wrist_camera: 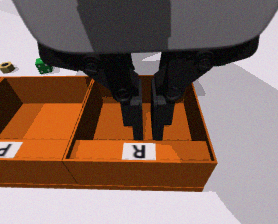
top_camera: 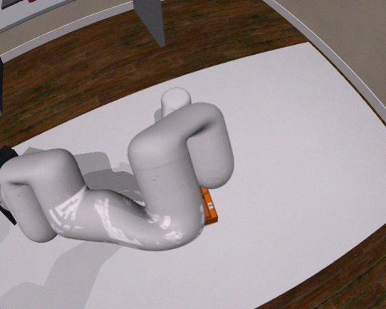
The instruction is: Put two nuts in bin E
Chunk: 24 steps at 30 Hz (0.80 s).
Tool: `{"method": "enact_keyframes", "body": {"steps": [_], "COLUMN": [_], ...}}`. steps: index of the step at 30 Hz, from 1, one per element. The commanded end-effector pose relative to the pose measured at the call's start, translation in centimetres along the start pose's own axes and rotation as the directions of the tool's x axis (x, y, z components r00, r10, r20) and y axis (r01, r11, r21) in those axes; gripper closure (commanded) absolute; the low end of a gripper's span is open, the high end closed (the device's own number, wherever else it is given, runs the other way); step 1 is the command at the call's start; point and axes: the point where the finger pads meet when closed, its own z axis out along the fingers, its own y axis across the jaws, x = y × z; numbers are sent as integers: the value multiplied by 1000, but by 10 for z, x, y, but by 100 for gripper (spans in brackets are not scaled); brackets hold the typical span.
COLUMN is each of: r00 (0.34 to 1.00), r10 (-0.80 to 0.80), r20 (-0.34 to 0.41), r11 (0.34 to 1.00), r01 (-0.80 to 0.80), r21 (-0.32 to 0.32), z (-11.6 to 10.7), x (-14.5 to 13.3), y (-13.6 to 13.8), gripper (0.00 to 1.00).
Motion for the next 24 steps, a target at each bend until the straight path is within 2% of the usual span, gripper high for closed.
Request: {"method": "enact_keyframes", "body": {"steps": [1, 12, 24], "r00": [1000, 1000, 1000], "r10": [0, 0, 1], "r20": [-2, -2, -2], "r11": [1000, 1000, 1000], "r01": [0, 0, -1], "r21": [1, 1, 1], "z": [-1, -1, -17], "x": [1, 1, 1], "y": [0, 0, 0], "gripper": [93, 93, 93]}}
